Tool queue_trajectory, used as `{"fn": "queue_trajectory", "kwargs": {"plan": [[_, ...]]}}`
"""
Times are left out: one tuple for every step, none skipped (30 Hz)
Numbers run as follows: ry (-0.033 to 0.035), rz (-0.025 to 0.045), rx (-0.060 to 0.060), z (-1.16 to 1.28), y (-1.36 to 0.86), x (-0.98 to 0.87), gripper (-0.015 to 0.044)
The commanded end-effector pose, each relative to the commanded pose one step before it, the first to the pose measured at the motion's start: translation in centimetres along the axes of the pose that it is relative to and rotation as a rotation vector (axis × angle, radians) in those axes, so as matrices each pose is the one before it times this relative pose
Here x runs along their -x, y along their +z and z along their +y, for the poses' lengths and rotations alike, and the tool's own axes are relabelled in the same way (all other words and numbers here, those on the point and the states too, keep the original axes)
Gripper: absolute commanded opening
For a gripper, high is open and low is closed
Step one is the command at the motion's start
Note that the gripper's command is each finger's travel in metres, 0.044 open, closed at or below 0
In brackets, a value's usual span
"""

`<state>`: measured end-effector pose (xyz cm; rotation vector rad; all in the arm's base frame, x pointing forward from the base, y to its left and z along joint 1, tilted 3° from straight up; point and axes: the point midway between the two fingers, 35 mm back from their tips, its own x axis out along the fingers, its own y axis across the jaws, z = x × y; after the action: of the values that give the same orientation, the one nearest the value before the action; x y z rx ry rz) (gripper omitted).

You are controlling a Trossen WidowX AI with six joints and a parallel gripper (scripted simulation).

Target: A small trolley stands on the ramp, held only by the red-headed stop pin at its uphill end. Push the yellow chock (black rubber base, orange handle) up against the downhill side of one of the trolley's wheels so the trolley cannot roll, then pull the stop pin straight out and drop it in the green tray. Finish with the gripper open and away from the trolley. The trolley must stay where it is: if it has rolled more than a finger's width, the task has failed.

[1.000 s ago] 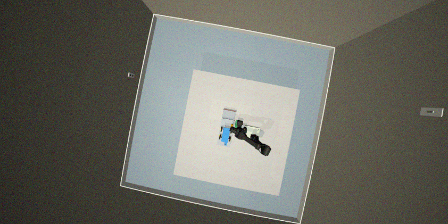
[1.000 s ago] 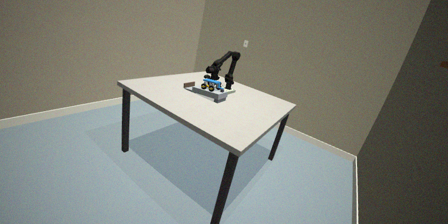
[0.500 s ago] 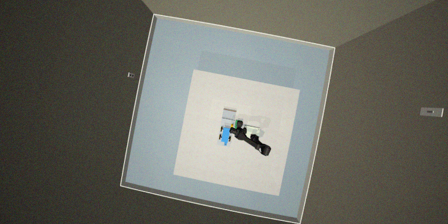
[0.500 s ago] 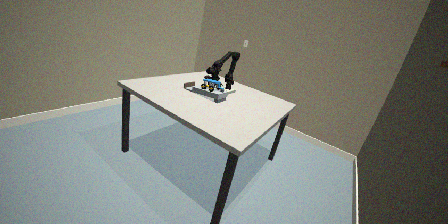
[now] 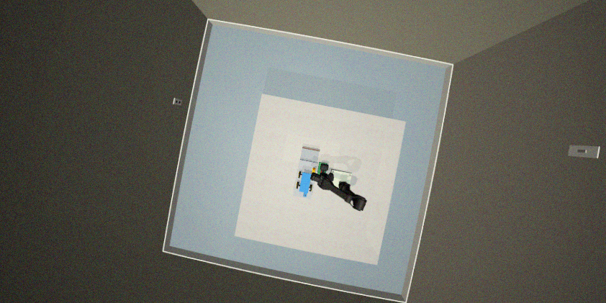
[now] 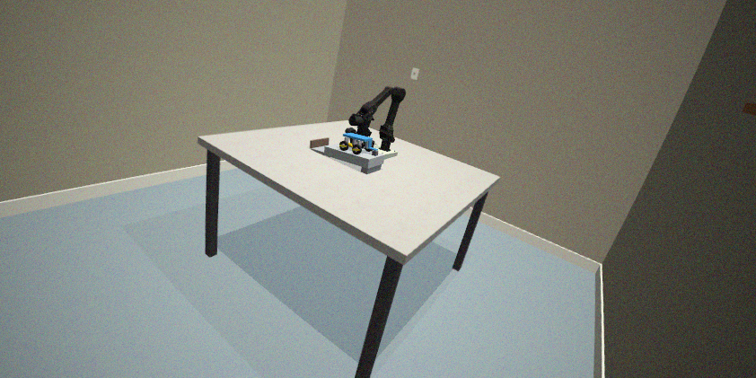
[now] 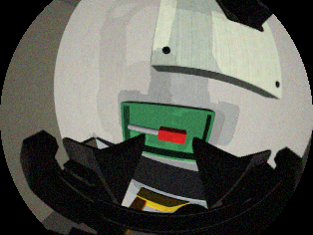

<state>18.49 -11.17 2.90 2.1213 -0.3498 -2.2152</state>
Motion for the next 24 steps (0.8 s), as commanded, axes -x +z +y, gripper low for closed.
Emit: {"fn": "queue_trajectory", "kwargs": {"plan": [[-0.00008,0.00079,-0.0003,0.022,-0.027,0.026,0.0340],[0.00000,0.00000,0.0000,0.000,0.000,0.000,0.0340],[0.00000,0.00000,0.0000,0.000,0.000,0.000,0.0340],[0.00000,0.00000,0.0000,0.000,0.000,0.000,0.0340],[0.00000,0.00000,0.0000,0.000,0.000,0.000,0.0340],[0.00007,-0.00022,-0.0001,0.013,-0.003,0.079,0.0340],[0.00021,-0.00066,-0.0004,0.039,-0.007,0.237,0.0340],[0.00028,-0.00088,-0.0006,0.052,-0.003,0.320,0.0340],[0.00045,-0.00138,-0.0009,0.078,0.006,0.503,0.0340],[0.00038,-0.00128,-0.0007,0.055,0.104,0.517,0.0340],[0.00025,-0.00083,-0.0005,0.034,0.074,0.332,0.0340],[0.00001,-0.00019,-0.0001,0.009,0.101,0.252,0.0340],[0.00001,-0.00015,-0.0001,0.006,0.080,0.192,0.0340],[-0.00001,-0.00002,0.0000,0.034,0.021,0.259,0.0340],[0.00000,0.00000,0.0000,0.013,0.003,0.086,0.0366],[-0.00001,0.00000,0.0000,0.038,0.010,0.259,0.0392],[-0.00001,0.00001,0.0000,0.044,0.003,0.282,0.0419],[-0.00001,0.00000,0.0000,0.050,0.008,0.325,0.0440],[-0.00002,0.00000,0.0000,0.054,0.022,0.375,0.0440],[0.00000,0.00000,0.0000,0.011,0.005,0.075,0.0440],[-0.00001,-0.00001,0.0000,0.032,0.016,0.227,0.0440],[-0.00001,0.00001,0.0000,0.040,0.002,0.250,0.0440],[-0.00001,0.00000,0.0000,0.047,0.007,0.303,0.0440],[-0.00001,0.00001,0.0000,0.048,-0.004,0.279,0.0440]]}}
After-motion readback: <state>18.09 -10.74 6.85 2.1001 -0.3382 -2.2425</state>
